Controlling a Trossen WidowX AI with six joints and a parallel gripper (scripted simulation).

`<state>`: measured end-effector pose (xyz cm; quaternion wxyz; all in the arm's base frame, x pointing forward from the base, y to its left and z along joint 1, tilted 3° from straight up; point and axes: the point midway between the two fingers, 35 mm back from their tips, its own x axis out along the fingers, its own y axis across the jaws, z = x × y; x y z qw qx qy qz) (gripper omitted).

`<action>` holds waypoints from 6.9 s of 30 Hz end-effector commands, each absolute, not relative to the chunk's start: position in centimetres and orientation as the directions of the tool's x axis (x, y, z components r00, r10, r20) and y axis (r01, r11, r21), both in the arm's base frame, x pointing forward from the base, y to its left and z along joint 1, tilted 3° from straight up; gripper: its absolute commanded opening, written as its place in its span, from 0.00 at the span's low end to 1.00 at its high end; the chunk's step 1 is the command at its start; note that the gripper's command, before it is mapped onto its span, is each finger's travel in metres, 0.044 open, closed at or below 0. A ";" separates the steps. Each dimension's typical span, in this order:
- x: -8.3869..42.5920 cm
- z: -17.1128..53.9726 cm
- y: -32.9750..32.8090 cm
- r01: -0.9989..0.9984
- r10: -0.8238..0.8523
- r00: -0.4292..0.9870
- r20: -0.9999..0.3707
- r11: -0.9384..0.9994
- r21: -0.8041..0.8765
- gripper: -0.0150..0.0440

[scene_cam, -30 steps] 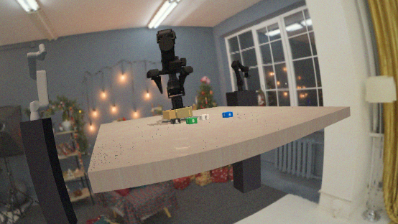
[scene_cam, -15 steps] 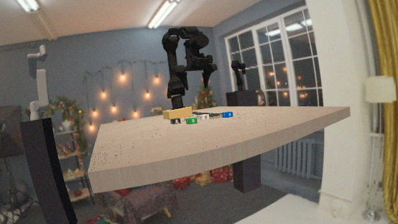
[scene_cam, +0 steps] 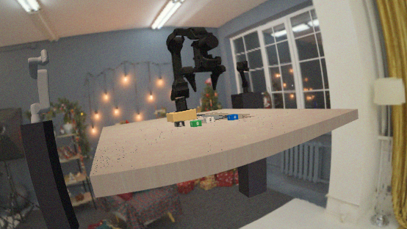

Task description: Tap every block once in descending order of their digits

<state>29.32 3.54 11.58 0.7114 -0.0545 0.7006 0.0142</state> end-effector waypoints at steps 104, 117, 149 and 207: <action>26.7 4.1 -8.6 -0.093 -0.065 0.010 -0.998 0.994 -0.066 0.29; 26.8 2.6 -8.7 -0.093 -0.065 0.010 -0.998 0.994 -0.066 0.29; 26.7 12.2 -8.1 -0.093 -0.065 0.011 -0.998 0.994 -0.065 0.29; 33.3 0.3 11.8 -0.093 -0.049 0.015 -0.999 0.994 -0.050 0.29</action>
